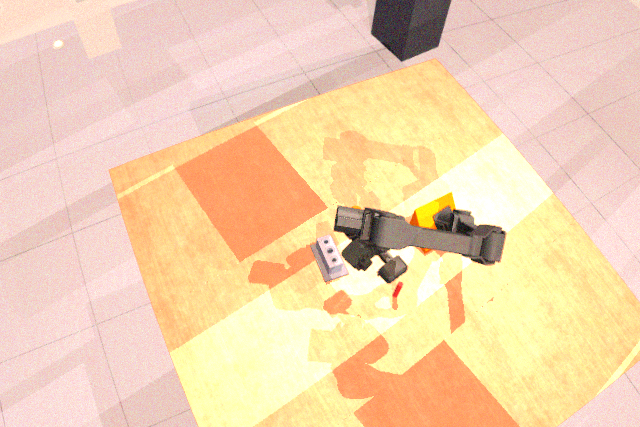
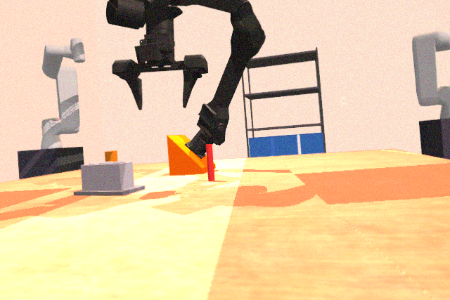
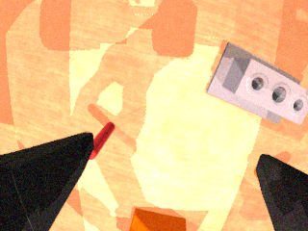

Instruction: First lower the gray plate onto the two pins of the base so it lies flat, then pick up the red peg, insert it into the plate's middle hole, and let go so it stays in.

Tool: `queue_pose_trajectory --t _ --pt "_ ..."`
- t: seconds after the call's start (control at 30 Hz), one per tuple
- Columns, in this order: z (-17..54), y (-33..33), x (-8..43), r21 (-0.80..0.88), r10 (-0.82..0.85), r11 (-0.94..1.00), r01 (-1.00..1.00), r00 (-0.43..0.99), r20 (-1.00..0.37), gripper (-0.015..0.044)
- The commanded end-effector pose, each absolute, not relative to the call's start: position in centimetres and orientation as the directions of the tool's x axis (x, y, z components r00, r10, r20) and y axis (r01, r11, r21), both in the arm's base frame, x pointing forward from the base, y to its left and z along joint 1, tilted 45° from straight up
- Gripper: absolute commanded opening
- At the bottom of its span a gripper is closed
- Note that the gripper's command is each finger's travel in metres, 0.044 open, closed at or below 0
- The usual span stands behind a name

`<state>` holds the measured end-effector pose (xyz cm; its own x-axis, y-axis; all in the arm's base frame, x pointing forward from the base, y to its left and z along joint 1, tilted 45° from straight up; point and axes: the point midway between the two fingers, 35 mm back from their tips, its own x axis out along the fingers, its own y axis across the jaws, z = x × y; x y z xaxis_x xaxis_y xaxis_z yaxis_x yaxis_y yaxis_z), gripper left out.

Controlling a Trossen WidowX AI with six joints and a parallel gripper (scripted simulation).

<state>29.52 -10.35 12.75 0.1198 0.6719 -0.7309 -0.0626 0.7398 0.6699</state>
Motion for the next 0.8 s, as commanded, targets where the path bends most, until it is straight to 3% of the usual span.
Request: queue_pose_trajectory --t 0.0,0.27,0.77 --pt "15.5 -5.2 25.5 0.592 0.696 0.509 0.625 0.105 -0.71 0.044" --pt "16.0 -3.4 23.4 0.418 0.699 0.297 0.859 0.103 -0.707 0.044" --pt "16.0 -3.3 23.4 0.412 0.699 0.29 0.864 0.103 -0.707 0.044"
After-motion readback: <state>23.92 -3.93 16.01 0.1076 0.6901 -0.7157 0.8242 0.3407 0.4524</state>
